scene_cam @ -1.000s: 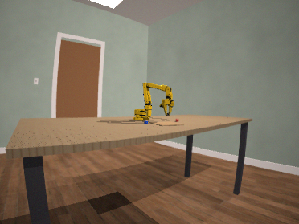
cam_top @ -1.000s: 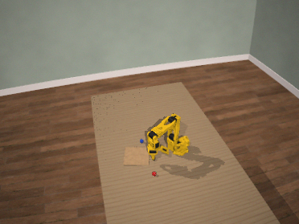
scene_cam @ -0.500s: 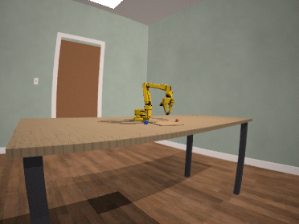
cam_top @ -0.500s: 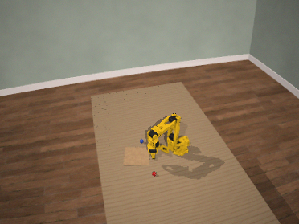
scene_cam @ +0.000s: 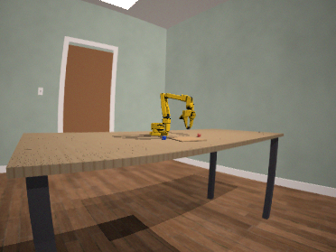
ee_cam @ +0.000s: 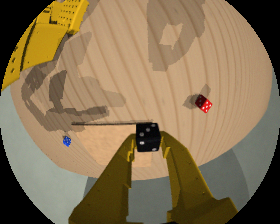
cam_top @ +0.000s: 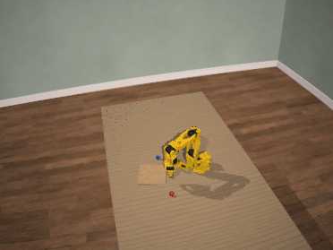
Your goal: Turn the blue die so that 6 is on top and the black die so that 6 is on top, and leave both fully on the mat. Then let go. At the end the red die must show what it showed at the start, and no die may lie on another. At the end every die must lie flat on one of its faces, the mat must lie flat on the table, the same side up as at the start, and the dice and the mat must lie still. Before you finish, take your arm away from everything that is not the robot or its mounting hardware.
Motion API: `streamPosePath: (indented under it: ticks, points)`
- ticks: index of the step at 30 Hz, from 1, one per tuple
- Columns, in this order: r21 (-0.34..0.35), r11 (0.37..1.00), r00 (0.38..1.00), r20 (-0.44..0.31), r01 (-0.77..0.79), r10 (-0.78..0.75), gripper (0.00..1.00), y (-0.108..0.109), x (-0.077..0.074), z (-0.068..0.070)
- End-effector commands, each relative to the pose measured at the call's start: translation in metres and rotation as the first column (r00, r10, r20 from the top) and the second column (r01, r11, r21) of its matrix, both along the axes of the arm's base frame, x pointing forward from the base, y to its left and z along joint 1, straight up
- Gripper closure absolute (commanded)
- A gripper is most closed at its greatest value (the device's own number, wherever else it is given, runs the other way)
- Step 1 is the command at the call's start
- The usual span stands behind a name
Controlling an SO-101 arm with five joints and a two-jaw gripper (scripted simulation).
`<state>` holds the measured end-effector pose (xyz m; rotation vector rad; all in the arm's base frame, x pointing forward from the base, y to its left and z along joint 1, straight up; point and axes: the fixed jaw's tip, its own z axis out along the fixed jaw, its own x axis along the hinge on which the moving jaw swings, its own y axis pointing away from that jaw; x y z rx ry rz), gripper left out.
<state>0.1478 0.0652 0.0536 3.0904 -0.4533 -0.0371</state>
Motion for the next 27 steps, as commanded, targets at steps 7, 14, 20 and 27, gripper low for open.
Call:
streamPosePath:
  ticks: [7,14,20,27]
  points:
    - [0.033,0.992,0.991,0.054,0.122,-0.124,1.00,0.0028,0.0060,0.0099]
    - [0.036,0.965,0.964,0.052,0.259,-0.260,1.00,0.0033,0.0050,0.0098]
    - [0.041,0.893,0.892,0.047,0.447,-0.449,1.00,0.0043,0.0037,0.0098]
    - [0.044,0.794,0.793,0.041,0.606,-0.608,1.00,0.0053,0.0027,0.0098]
